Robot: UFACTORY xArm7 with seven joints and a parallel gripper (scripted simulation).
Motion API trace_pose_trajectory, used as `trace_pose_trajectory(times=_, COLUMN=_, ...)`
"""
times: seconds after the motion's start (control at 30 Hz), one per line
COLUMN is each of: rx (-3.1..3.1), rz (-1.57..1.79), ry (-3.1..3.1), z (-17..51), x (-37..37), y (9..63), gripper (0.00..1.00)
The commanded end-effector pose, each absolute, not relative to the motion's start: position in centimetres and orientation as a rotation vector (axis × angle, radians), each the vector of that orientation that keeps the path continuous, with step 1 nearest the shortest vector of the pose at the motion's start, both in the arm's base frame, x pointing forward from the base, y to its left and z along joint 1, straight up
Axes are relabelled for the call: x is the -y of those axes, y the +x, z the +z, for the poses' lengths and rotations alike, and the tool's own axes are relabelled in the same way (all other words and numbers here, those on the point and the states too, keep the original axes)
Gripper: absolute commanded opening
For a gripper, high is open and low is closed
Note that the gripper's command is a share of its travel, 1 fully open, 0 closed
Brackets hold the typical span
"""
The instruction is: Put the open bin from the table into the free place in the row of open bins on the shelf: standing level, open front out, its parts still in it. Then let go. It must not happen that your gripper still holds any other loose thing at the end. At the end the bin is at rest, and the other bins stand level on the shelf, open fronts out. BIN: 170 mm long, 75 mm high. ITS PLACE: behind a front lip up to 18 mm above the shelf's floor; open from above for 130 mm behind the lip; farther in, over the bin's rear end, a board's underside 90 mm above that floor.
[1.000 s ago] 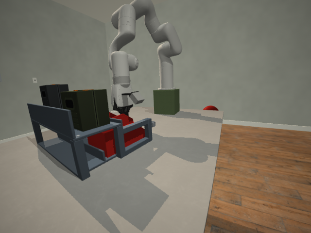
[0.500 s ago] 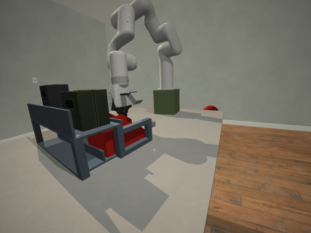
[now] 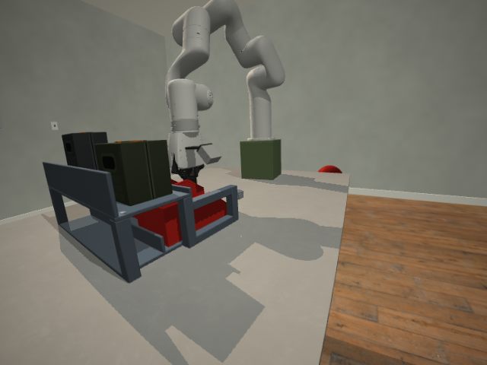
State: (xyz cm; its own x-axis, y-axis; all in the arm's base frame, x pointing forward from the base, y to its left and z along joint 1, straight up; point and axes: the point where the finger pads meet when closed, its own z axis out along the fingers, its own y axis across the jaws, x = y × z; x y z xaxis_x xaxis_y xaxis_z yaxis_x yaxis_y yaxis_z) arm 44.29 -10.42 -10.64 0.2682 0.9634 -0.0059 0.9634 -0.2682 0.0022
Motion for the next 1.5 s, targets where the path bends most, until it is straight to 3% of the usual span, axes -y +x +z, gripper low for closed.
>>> trace_pose_trajectory(times=0.0, rx=-1.896, rz=-0.002, ry=2.495, z=-10.5, x=10.5, y=44.6, gripper=0.0)
trace_pose_trajectory(times=1.47, rx=-1.896, rz=-0.002, ry=2.495, z=-10.5, x=11.2, y=47.2, gripper=0.0)
